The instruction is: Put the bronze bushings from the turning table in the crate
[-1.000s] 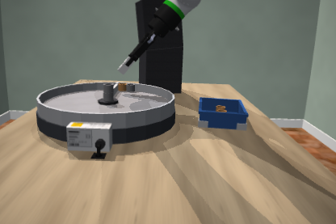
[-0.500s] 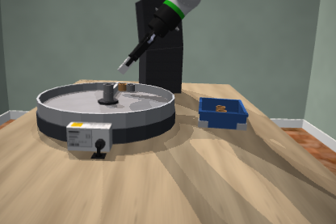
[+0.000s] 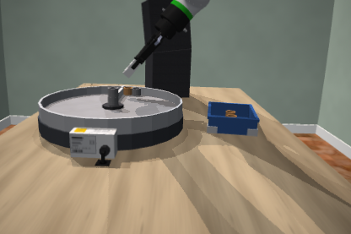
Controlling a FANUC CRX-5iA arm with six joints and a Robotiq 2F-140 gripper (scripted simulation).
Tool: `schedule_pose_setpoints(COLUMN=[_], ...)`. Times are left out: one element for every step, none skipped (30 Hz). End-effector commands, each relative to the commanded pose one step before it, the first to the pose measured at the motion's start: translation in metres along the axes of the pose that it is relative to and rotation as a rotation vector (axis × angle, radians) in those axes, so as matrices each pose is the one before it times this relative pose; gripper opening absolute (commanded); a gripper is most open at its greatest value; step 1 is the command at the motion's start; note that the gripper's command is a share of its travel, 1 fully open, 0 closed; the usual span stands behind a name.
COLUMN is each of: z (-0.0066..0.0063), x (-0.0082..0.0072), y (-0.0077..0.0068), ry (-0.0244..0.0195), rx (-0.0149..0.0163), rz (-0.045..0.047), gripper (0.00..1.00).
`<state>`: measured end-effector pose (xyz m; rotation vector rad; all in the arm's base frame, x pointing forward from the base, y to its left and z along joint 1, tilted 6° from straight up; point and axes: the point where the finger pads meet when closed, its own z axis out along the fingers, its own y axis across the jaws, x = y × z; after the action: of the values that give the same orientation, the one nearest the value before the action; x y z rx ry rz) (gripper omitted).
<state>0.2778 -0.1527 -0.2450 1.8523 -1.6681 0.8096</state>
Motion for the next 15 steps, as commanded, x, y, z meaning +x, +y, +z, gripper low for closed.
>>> schedule_pose_setpoints(z=[0.00026, 0.00029, 0.00040, 0.00053, 0.00065, 0.00078, 0.00090, 0.00101, 0.00111, 0.00000, 0.00000, 0.00120, 0.00128, 0.00134, 0.00138], x=[-0.00022, -0.00024, -0.00034, -0.00044, -0.00055, -0.00065, -0.00075, -0.00085, -0.00093, 0.00000, 0.00000, -0.00101, -0.00107, -0.00112, -0.00116], y=[-0.00004, 0.00000, 0.00000, 0.00000, 0.00001, 0.00001, 0.00001, 0.00001, 0.00001, 0.00000, 0.00000, 0.00002, 0.00001, 0.00002, 0.00002], ry=[0.00002, 0.00000, 0.00000, 0.00000, 0.00000, 0.00000, 0.00000, 0.00000, 0.00000, 0.00000, 0.00000, 0.00000, 0.00000, 0.00000, 0.00000], rx=[0.00005, 0.00000, 0.00000, 0.00000, 0.00000, 0.00000, 0.00000, 0.00000, 0.00000, 0.00000, 0.00000, 0.00000, 0.00000, 0.00000, 0.00000], rz=[0.00004, 0.00000, 0.00000, 0.00000, 0.00000, 0.00000, 0.00000, 0.00000, 0.00000, 0.00000, 0.00000, 0.00000, 0.00000, 0.00000, 0.00000], gripper=[0.06, 0.06, 0.06, 0.06, 0.06, 0.06, 0.06, 0.06, 0.06, 0.06, 0.06, 0.06, 0.06, 0.06, 0.06])
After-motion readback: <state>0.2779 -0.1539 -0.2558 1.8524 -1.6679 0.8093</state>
